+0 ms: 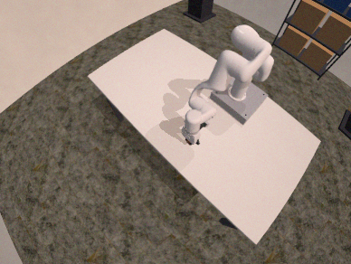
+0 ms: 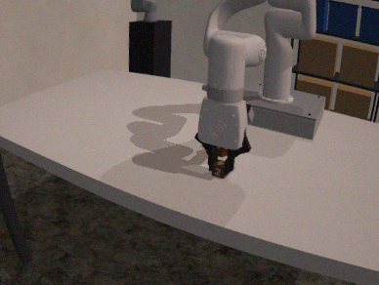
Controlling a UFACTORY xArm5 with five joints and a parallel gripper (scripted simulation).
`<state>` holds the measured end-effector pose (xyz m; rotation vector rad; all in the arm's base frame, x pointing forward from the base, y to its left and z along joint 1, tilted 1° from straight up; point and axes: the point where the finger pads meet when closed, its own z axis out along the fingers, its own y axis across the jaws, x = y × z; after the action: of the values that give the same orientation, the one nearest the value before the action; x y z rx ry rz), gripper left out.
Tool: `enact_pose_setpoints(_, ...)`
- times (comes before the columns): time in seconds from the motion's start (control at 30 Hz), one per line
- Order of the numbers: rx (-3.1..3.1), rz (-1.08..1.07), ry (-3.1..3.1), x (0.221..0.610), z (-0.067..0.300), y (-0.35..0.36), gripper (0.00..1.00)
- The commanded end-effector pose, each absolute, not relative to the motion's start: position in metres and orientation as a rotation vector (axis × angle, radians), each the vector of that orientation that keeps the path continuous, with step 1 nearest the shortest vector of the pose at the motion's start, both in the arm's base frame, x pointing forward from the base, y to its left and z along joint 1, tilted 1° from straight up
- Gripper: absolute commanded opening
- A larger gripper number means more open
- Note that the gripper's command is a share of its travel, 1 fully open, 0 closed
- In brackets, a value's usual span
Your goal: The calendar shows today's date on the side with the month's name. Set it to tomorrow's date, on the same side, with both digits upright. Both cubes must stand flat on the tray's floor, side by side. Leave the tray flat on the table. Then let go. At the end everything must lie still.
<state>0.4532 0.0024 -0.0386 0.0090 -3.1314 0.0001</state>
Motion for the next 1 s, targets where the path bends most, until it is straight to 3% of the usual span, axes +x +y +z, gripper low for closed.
enact_pose_setpoints(0.0, 0.009, 0.000, -3.135, 0.455, -0.037, 0.002, 0.39)
enact_pose_setpoints(0.2, 0.009, 0.000, -3.135, 0.455, -0.037, 0.002, 0.47)
enact_pose_setpoints(0.67, 0.009, 0.000, -3.135, 0.455, -0.036, 0.002, 0.47)
enact_pose_setpoints(0.97, 0.009, 0.000, -3.135, 0.455, -0.010, 0.003, 0.47)
